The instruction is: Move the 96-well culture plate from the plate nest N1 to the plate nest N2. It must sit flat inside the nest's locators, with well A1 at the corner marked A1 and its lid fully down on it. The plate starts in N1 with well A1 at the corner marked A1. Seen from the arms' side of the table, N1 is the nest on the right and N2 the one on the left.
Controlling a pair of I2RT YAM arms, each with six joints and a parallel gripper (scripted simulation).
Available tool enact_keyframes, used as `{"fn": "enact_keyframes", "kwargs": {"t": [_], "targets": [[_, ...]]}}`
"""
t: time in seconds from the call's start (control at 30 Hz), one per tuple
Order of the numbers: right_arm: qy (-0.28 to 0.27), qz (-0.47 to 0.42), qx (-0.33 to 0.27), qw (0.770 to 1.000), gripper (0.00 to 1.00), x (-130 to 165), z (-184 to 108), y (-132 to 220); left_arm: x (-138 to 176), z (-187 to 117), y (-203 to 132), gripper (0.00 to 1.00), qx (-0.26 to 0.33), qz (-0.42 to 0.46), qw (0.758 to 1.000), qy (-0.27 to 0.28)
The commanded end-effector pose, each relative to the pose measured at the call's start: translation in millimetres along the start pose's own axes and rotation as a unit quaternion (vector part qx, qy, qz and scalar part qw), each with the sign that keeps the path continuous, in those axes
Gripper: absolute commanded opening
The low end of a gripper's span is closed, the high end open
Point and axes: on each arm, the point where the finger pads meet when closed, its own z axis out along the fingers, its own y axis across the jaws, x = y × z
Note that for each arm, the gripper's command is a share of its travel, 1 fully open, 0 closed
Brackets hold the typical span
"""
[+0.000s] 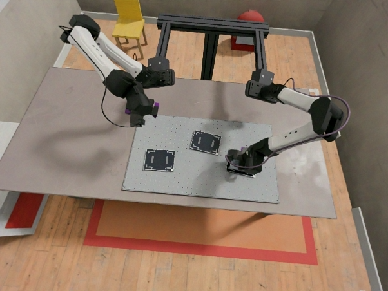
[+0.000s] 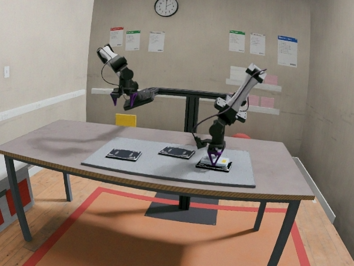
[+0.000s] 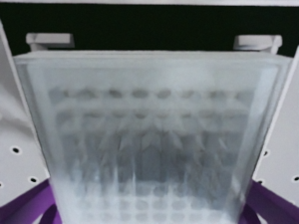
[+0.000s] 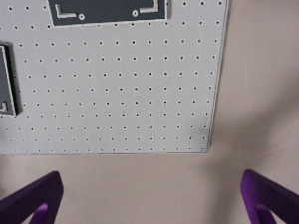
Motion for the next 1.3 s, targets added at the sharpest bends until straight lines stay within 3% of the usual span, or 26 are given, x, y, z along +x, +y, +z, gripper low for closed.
{"fn": "enact_keyframes", "kwargs": {"t": [0.0,1.27], "targets": [[-0.003,-0.003,-0.002,1.000,1.00,-1.5,-2.0,0.0,0.6,7.7,-5.1,0.00,0.006,0.000,1.000,-0.002],[-0.003,-0.003,-0.002,1.000,1.00,-1.5,-2.0,0.0,-0.6,2.0,3.9,0.00,-0.005,-0.001,1.000,-0.002]]}}
